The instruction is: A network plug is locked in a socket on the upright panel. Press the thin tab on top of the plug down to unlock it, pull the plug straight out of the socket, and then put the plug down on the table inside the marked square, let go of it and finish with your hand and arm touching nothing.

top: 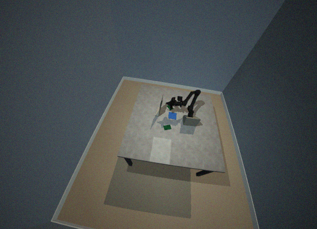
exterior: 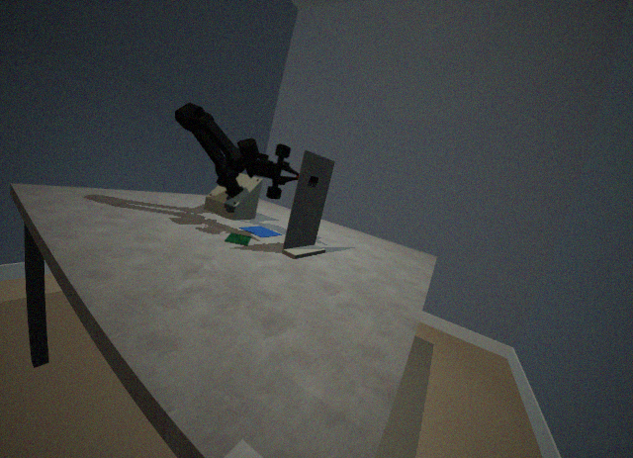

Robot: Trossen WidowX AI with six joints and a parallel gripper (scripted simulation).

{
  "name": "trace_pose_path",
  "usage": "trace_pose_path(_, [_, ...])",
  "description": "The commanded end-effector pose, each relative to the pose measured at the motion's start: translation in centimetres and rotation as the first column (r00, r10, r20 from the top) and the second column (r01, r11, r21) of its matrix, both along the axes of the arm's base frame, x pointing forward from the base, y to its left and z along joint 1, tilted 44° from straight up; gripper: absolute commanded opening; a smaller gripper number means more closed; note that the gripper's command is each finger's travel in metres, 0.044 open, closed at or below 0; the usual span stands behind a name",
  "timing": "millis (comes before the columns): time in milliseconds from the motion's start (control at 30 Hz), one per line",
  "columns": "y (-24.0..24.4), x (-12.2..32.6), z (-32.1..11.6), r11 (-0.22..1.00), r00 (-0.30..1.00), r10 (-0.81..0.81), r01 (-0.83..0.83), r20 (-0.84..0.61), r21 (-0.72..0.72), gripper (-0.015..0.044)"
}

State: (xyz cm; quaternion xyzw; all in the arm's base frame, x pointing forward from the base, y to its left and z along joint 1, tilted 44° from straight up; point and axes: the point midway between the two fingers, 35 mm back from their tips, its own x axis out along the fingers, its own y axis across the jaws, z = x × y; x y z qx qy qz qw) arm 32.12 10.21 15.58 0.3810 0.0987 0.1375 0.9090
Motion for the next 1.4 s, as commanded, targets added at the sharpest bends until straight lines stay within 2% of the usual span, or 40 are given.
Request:
trace_pose_path(0, [-0.1,-0.3,-0.1,1.0,1.0,-0.003,0.003,-0.001,0.0,0.0])
trace_pose_path(1000, [-0.2,-1.6,-0.2,1.0,1.0,-0.003,0.003,-0.002,0.0,0.0])
trace_pose_path(1367, [1.3,-2.3,1.4,1.0,1.0,-0.001,0.001,-0.003,0.0,0.0])
